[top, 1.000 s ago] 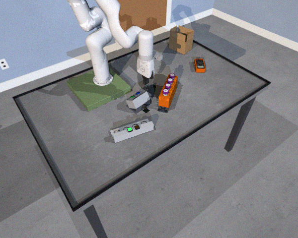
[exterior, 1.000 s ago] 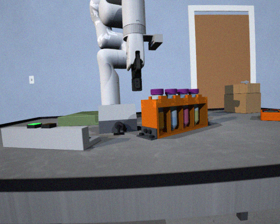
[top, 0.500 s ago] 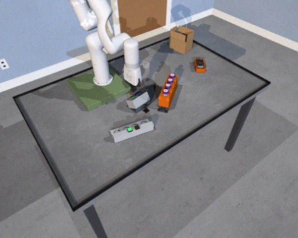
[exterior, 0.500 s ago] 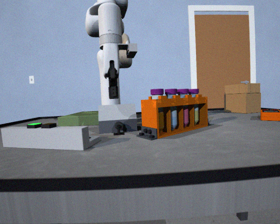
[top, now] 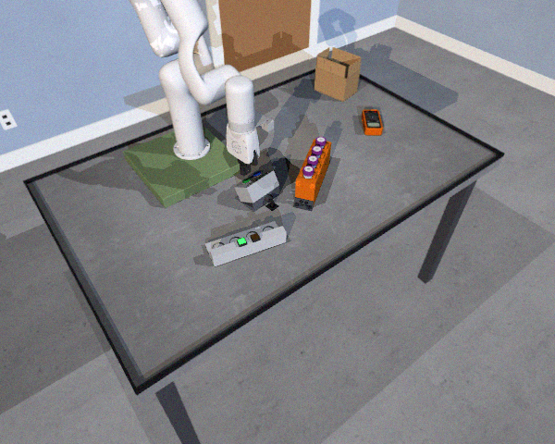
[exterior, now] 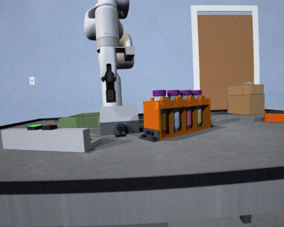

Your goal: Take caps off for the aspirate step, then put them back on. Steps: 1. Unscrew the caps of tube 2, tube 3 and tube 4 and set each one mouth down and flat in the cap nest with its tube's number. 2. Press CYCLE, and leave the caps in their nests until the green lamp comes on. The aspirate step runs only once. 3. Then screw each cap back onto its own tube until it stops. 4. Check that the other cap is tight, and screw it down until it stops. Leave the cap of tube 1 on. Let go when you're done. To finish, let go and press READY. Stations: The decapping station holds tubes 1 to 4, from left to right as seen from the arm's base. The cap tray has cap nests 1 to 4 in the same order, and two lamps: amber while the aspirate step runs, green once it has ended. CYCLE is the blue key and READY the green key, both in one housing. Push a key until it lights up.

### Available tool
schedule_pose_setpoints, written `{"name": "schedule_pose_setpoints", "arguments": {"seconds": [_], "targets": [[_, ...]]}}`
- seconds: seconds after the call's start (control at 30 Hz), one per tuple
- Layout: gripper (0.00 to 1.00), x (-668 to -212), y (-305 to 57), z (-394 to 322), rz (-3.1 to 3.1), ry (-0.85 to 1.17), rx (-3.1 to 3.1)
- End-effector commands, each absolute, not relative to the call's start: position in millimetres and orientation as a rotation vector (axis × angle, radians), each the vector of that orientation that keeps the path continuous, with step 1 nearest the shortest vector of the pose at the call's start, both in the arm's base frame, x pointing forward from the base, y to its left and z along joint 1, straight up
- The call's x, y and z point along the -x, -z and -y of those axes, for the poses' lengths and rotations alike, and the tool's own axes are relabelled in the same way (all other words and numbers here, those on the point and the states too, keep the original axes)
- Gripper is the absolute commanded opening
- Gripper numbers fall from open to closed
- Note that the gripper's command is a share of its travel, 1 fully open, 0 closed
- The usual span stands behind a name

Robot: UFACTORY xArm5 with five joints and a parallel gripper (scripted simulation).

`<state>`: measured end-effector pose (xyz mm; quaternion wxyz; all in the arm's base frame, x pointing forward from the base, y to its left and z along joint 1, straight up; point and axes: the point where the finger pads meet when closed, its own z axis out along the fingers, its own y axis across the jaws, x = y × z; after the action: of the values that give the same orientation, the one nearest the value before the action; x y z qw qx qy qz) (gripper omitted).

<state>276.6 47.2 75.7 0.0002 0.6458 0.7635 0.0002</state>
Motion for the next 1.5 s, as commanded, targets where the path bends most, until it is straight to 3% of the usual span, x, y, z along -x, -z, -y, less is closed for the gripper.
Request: {"name": "schedule_pose_setpoints", "arguments": {"seconds": [0.0,1.47], "targets": [[0.00,-277.4,-62.4,-47.3,-2.398,-0.004,-2.029],[0.00,-277.4,-54.7,-47.3,-2.398,-0.004,-2.029]]}}
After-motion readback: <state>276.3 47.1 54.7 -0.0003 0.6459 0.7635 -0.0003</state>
